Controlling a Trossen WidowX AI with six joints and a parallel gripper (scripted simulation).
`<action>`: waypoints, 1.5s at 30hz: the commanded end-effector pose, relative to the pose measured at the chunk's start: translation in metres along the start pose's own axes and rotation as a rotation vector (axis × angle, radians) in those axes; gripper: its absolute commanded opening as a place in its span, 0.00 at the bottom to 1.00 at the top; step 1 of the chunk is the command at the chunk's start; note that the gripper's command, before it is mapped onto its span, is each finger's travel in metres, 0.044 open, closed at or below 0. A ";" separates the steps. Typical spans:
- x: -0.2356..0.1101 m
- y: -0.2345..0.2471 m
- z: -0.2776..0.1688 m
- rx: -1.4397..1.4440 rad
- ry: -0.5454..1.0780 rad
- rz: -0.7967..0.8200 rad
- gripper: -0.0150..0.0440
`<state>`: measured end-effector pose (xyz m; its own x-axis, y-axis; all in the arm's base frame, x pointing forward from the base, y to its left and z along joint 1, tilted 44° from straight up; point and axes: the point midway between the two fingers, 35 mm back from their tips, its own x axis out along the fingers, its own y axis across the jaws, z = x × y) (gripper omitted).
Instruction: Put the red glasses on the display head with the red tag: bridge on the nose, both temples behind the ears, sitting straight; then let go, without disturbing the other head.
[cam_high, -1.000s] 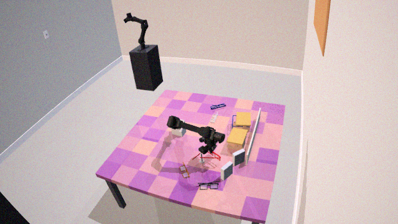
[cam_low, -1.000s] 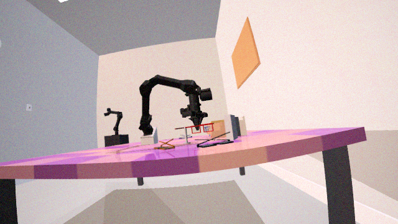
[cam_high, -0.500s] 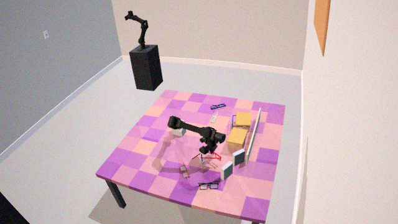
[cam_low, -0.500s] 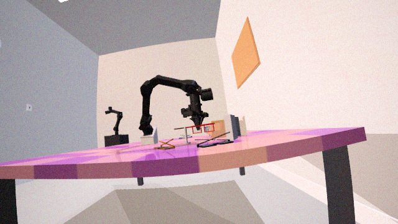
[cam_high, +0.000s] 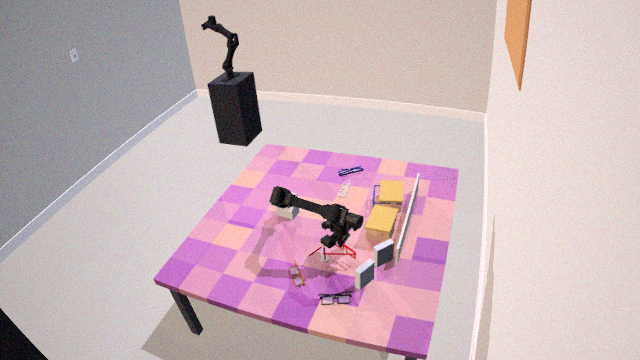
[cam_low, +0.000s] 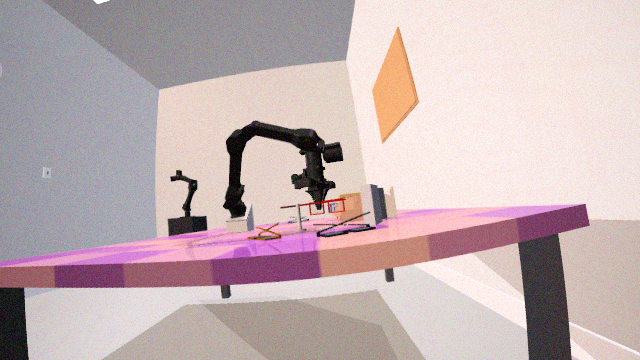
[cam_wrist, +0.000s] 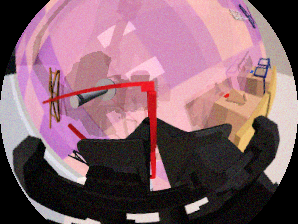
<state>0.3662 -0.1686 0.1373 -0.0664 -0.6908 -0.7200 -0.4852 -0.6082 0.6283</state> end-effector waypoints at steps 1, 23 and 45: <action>0.000 0.001 0.001 0.005 0.003 0.004 0.25; -0.060 0.000 0.011 0.004 0.001 0.002 0.25; -0.060 0.030 0.066 0.002 -0.001 0.003 0.25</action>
<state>0.3076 -0.1199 0.1786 -0.0730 -0.6893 -0.7208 -0.4773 -0.6104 0.6321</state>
